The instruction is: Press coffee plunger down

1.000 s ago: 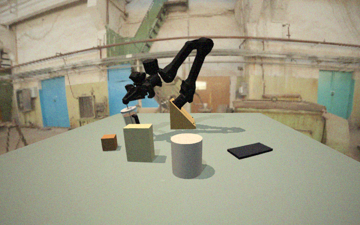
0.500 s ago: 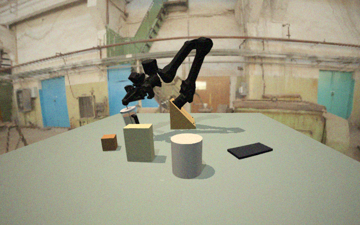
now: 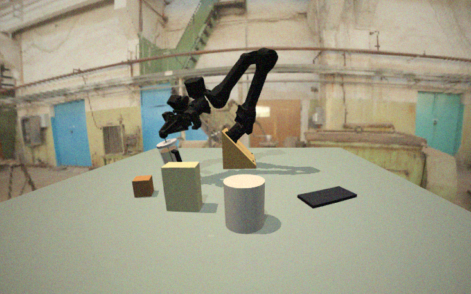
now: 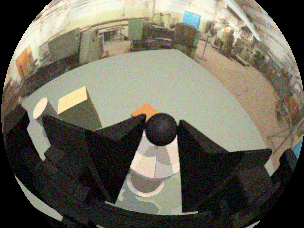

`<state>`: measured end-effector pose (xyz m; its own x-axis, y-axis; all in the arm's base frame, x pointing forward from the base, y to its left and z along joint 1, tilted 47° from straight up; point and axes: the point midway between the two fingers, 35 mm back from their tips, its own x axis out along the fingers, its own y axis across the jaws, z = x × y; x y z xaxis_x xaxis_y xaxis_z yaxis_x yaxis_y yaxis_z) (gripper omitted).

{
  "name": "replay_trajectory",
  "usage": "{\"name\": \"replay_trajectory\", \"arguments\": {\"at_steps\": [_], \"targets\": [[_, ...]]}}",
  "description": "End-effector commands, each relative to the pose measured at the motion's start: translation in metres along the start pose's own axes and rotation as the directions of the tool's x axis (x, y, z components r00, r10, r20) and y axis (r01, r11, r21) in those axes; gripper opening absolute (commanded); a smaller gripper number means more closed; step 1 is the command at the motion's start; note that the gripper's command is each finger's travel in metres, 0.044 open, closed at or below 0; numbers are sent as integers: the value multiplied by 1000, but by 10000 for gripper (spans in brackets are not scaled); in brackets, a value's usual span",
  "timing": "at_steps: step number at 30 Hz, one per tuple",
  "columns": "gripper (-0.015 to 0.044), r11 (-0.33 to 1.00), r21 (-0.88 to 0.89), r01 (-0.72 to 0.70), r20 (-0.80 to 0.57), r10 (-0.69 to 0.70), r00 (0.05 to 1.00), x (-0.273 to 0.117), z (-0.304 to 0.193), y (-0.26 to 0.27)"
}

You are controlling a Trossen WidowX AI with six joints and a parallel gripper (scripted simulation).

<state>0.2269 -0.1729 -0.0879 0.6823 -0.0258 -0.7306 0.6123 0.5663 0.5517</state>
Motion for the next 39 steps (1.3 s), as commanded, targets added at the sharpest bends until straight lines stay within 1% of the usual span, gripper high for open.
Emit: {"name": "replay_trajectory", "arguments": {"at_steps": [1, 2, 10, 22, 26, 29, 32, 37, 39], "targets": [[118, 1000, 12, -3, -17, 4, 1000, 3, -5, 0], [118, 1000, 0, 0, 0, 0, 1000, 0, 0, 0], [118, 1000, 0, 0, 0, 0, 1000, 0, 0, 0], [433, 1000, 0, 0, 0, 0, 1000, 0, 0, 0], [440, 1000, 0, 0, -1, 0, 1000, -1, 1, 0], [440, 1000, 1, 3, -5, -3, 1000, -10, 9, -1], [440, 1000, 3, 6, -12, -6, 1000, -30, 24, -2], [440, 1000, 12, 3, -19, -3, 1000, -74, 42, 1], [440, 1000, 13, 2, -20, -2, 1000, -81, 43, 2]]}}
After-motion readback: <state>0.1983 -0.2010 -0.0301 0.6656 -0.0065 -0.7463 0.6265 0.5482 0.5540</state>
